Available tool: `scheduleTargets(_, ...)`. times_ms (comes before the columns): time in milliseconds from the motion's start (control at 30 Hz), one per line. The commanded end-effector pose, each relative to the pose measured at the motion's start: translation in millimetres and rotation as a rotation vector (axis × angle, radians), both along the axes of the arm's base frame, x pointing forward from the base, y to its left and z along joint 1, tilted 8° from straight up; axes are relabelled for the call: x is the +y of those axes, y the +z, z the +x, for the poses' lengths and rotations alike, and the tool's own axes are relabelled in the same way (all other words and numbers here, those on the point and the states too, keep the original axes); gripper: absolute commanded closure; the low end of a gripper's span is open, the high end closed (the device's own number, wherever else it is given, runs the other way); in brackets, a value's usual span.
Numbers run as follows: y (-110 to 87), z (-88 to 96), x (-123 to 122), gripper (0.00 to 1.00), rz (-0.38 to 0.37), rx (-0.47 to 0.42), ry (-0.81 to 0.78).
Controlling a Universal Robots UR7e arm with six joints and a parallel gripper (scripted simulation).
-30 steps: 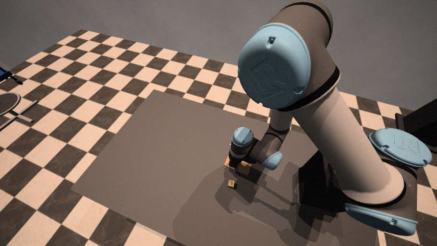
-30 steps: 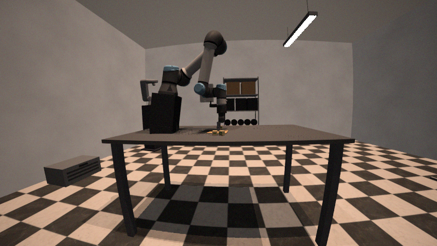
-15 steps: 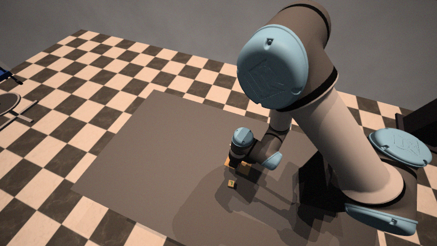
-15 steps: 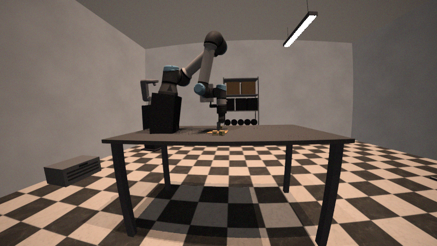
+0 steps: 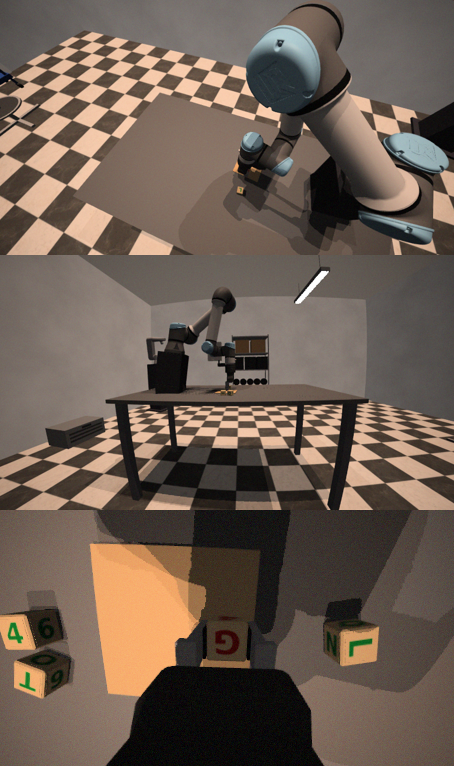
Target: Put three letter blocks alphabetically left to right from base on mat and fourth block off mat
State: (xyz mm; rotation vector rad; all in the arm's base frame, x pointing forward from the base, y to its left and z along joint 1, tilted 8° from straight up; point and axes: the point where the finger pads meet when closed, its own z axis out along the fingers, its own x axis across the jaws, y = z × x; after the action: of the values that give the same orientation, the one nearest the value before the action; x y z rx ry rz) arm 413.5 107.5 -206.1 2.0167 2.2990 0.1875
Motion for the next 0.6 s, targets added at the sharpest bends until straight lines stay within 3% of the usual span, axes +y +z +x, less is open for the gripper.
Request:
scheduleTargets(0, 0.3, 1.8, -0.5, 0.43, -0.001, -0.003, -0.001)
scheduleTargets(467, 0.3, 1.8, -0.5, 0.43, -0.001, -0.003, -0.001)
scheduleTargets(500, 0.3, 1.8, -0.5, 0.37, -0.001, -0.003, -0.001)
scheduleTargets(567, 0.3, 1.8, -0.5, 0.37, -0.001, -0.003, -0.001)
